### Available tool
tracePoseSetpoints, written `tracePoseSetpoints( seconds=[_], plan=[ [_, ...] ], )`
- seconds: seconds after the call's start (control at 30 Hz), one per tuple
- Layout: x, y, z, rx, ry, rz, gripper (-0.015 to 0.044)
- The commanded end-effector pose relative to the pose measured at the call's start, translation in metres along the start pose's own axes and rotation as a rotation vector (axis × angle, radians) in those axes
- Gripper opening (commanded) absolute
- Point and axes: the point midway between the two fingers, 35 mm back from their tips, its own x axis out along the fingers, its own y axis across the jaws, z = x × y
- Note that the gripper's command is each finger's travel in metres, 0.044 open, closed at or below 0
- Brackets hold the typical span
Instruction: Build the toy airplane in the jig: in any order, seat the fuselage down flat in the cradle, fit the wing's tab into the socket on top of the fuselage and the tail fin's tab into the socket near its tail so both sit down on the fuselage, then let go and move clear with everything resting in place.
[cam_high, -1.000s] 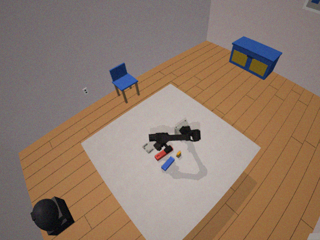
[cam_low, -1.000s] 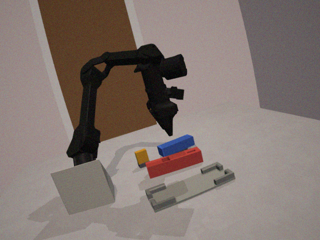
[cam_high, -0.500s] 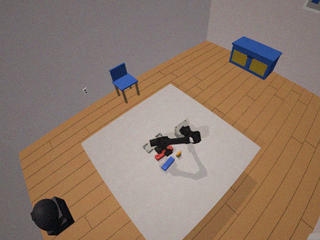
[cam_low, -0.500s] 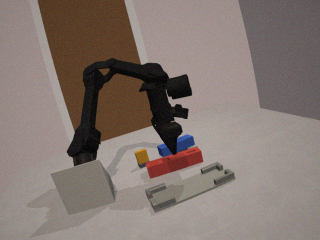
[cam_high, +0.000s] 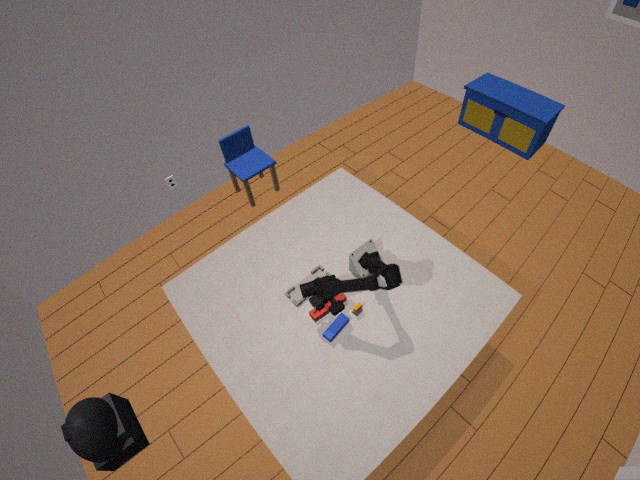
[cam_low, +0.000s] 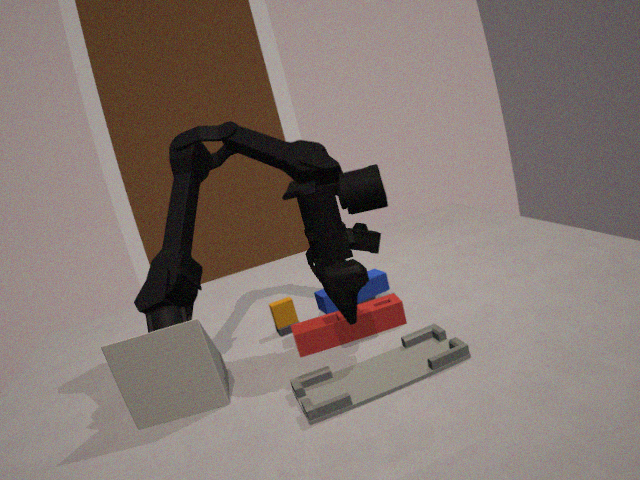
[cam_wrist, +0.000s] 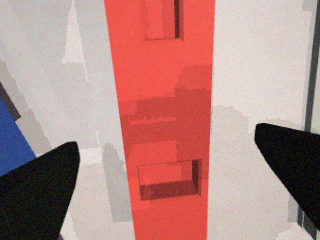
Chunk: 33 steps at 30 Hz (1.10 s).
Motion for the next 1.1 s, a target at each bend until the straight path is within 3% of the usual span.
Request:
tracePoseSetpoints(
  seconds=[0.0, 0.63, 0.97, 1.07],
  plan=[
    [0.007, 0.0, 0.0, 0.003, -0.001, 0.004, 0.044],
    [0.034, 0.001, -0.001, 0.003, -0.001, 0.007, 0.044],
    [0.034, 0.001, -0.001, 0.003, -0.001, 0.007, 0.0177],
    [0.034, 0.001, -0.001, 0.003, -0.001, 0.007, 0.0157]
  ],
)
